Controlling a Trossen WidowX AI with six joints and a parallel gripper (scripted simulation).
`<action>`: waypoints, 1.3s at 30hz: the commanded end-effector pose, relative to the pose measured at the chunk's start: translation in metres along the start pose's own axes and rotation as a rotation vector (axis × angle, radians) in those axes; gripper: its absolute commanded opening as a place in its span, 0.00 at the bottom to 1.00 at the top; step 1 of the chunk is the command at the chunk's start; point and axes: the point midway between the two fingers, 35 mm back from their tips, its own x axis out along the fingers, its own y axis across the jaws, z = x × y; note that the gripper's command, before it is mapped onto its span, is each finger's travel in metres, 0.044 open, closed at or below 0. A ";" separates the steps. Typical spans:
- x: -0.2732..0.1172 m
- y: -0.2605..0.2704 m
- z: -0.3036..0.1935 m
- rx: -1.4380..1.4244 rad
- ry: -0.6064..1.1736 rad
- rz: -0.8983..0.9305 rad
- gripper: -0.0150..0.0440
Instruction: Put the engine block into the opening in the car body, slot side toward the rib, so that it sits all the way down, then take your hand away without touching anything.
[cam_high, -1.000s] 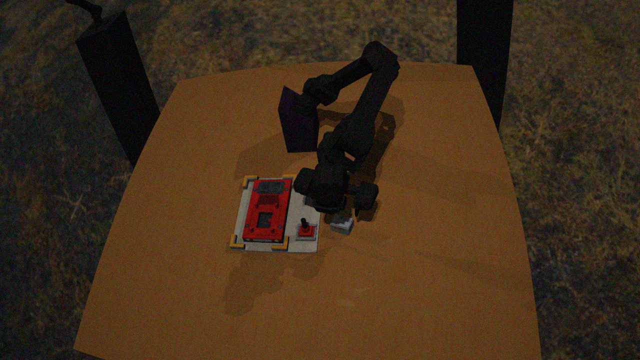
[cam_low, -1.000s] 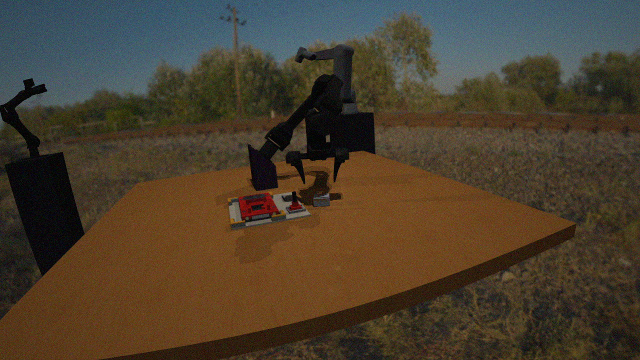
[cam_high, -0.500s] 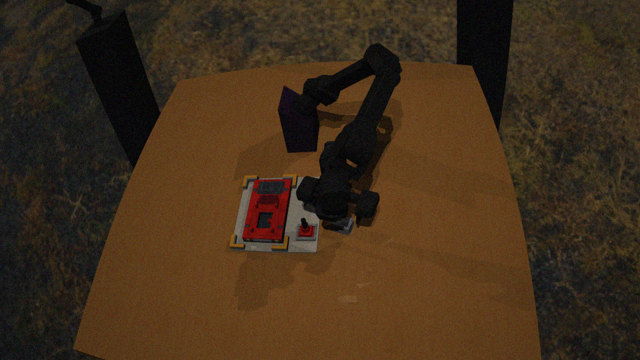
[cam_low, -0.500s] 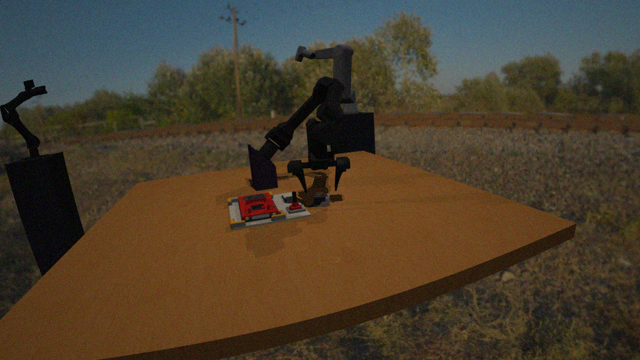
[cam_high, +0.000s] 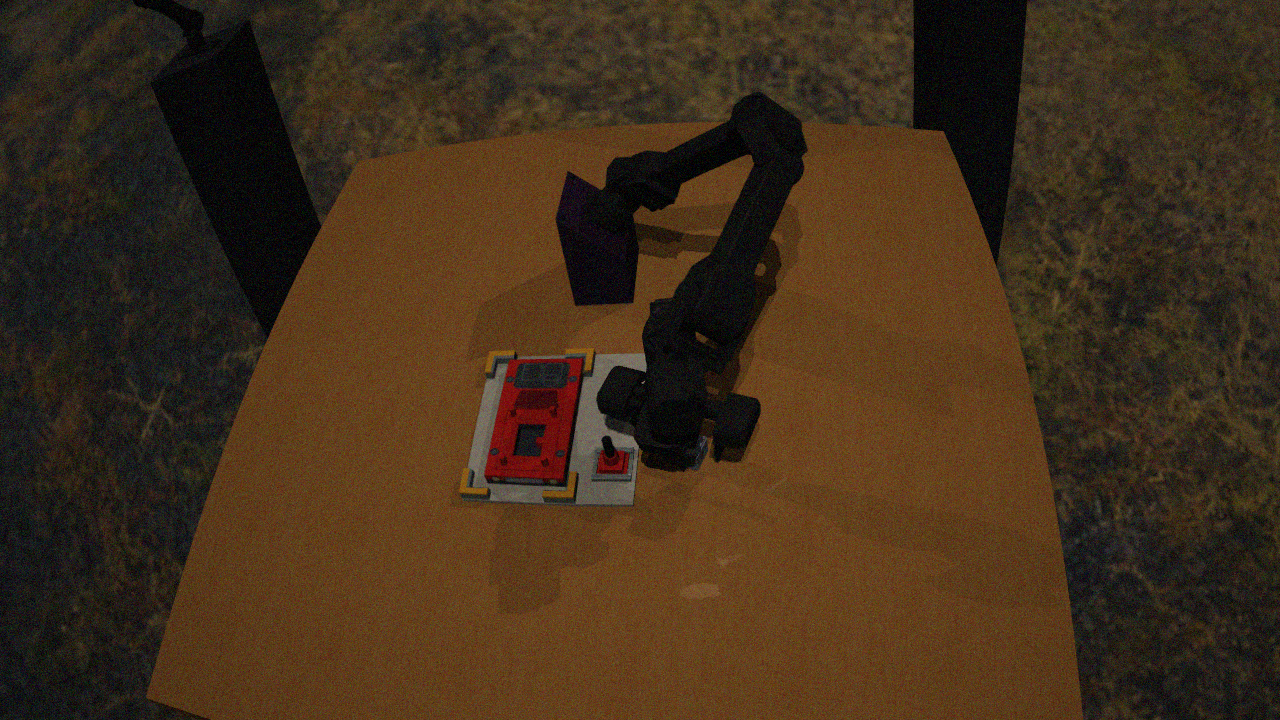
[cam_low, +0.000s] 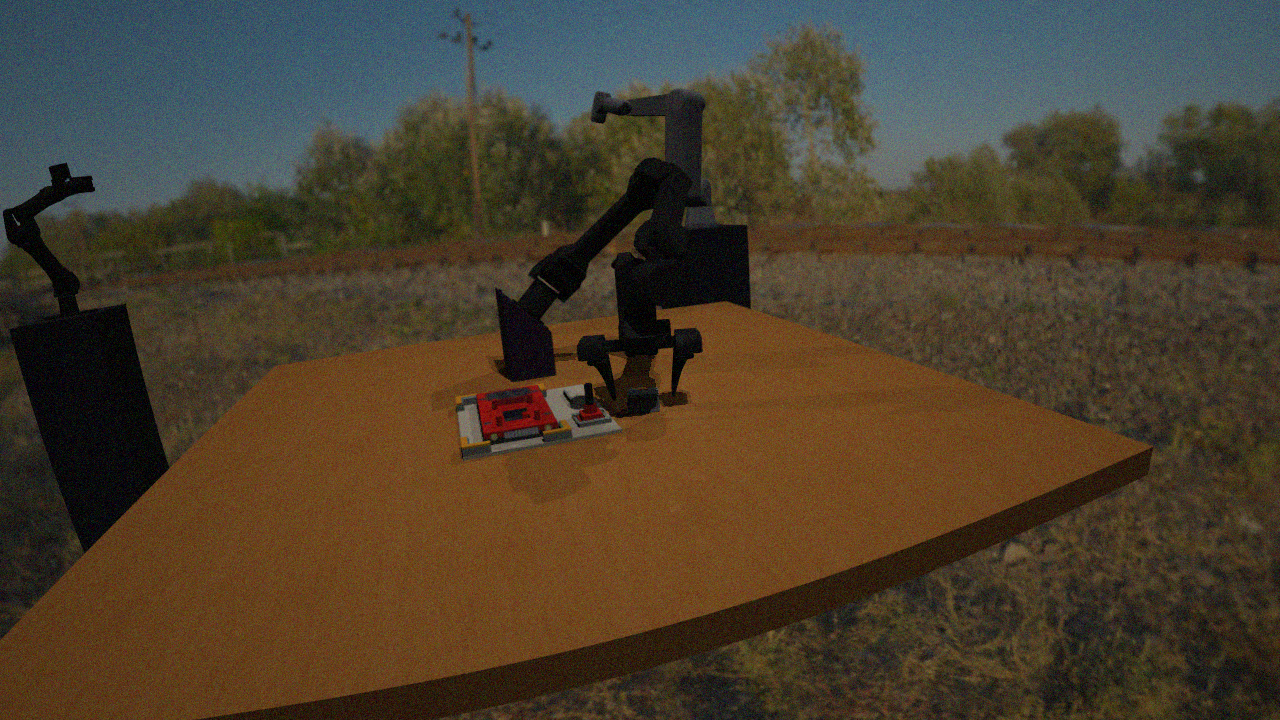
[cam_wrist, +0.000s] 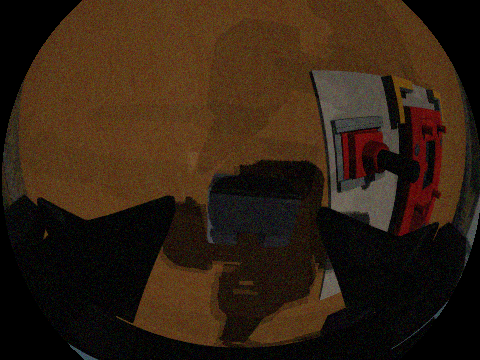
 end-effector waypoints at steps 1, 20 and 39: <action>0.008 -0.002 -0.002 0.009 0.008 -0.002 1.00; 0.006 -0.002 -0.002 0.009 0.007 -0.003 0.43; -0.051 -0.003 0.010 0.009 0.003 -0.013 0.25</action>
